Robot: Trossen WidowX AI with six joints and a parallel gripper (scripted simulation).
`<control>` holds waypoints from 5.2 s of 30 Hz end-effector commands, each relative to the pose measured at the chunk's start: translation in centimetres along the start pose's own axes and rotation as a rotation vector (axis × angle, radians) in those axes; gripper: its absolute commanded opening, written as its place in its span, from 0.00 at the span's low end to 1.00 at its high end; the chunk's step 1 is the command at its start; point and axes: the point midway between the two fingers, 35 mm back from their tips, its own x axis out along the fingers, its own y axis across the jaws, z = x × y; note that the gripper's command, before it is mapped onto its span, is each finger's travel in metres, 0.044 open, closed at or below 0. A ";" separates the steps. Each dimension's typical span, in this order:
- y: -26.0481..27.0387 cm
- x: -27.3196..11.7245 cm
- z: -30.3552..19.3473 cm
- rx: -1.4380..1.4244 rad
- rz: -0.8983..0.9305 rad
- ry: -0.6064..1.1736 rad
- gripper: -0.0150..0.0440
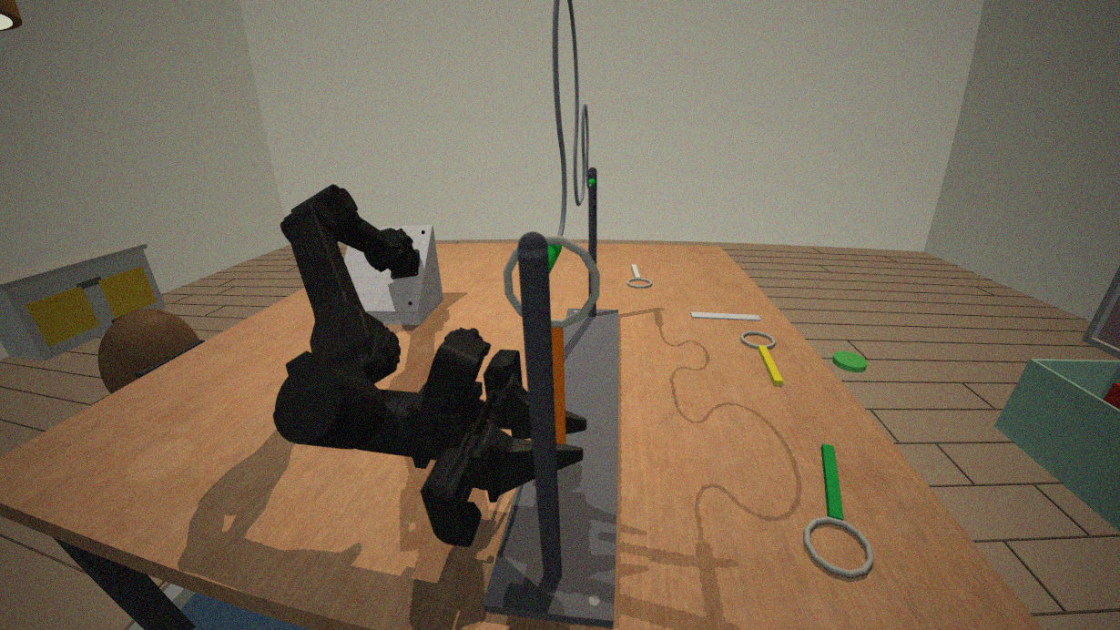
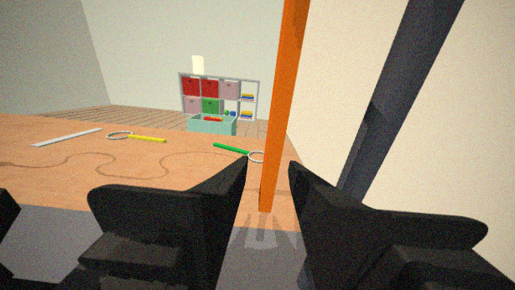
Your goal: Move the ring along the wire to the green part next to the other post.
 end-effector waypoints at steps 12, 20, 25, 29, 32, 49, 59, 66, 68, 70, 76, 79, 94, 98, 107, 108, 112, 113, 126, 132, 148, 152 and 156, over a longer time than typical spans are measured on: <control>0.0 0.8 0.0 -0.006 -0.002 0.002 0.53; 0.0 0.8 0.0 -0.006 -0.002 0.002 0.53; 0.0 0.8 0.0 -0.006 -0.002 0.002 0.53; 0.0 0.8 0.0 -0.001 0.000 -0.002 0.35; 0.0 0.8 0.0 -0.001 0.000 -0.002 0.28; 0.2 0.8 1.4 -0.003 0.003 -0.002 0.00; 0.3 0.8 2.2 -0.004 0.004 -0.002 0.00; 0.3 0.8 2.2 -0.004 0.004 -0.002 0.00; 0.3 0.8 2.2 -0.004 0.004 -0.002 0.00; 0.3 0.8 2.2 -0.004 0.004 -0.002 0.00; 0.3 0.8 2.2 -0.004 0.004 -0.002 0.00; 0.3 0.8 2.2 -0.004 0.004 -0.002 0.00; 1.0 0.4 2.2 -0.003 0.005 0.032 0.00; 1.4 -0.6 2.3 -0.002 0.005 0.104 0.00; 2.4 -2.7 2.7 0.003 0.007 0.269 0.00; 2.5 -2.9 2.8 0.004 0.008 0.285 0.00; 2.9 -3.6 3.0 0.009 0.009 0.344 0.00; 3.0 -3.8 3.1 0.011 0.010 0.359 0.00; 5.1 -5.8 4.0 0.081 0.032 0.521 0.00; 6.5 -5.7 4.0 0.150 0.052 0.519 0.00; 11.4 -5.7 5.4 0.457 0.134 0.506 0.00; 12.6 -5.7 6.0 0.542 0.156 0.501 0.00; 13.7 -5.7 6.8 0.630 0.179 0.494 0.00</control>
